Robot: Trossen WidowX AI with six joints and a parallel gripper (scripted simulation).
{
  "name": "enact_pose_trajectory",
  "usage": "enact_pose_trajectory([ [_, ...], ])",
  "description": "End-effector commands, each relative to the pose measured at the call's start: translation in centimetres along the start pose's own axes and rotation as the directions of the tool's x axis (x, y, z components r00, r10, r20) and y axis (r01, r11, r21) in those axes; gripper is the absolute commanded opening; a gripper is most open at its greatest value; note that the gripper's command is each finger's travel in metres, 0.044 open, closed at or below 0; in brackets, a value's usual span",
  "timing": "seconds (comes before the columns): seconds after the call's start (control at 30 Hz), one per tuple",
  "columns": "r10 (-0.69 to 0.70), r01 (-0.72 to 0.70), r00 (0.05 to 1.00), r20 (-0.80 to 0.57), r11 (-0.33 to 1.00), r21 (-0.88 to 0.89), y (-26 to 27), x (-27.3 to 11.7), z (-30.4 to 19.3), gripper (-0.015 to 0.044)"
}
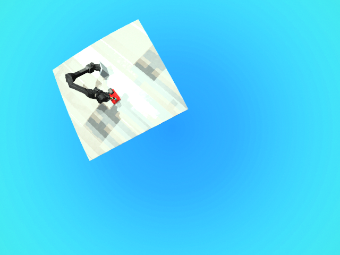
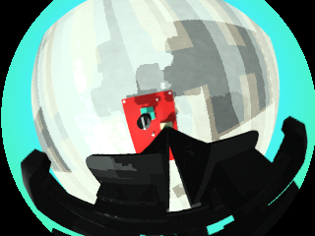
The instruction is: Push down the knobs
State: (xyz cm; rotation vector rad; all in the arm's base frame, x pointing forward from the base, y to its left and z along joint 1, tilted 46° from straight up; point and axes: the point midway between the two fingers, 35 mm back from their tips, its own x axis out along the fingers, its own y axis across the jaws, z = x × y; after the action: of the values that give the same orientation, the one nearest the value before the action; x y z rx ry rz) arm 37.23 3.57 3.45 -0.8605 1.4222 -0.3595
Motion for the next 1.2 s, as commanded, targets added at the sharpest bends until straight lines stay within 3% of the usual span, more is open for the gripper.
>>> enact_pose_trajectory([
  [0.0, 0.006, -0.006, 1.0, -0.002, 0.992, 0.124, 0.3, -0.2, 0.2, 0.0],
  [0.53, 0.008, 0.006, 1.0, -0.02, 0.779, 0.627, 0.9, -0.9, 0.5, 0.0],
  [1.17, 0.007, 0.039, 0.999, -0.041, 0.233, 0.972, 1.6, -1.6, 0.8, 0.0],
])
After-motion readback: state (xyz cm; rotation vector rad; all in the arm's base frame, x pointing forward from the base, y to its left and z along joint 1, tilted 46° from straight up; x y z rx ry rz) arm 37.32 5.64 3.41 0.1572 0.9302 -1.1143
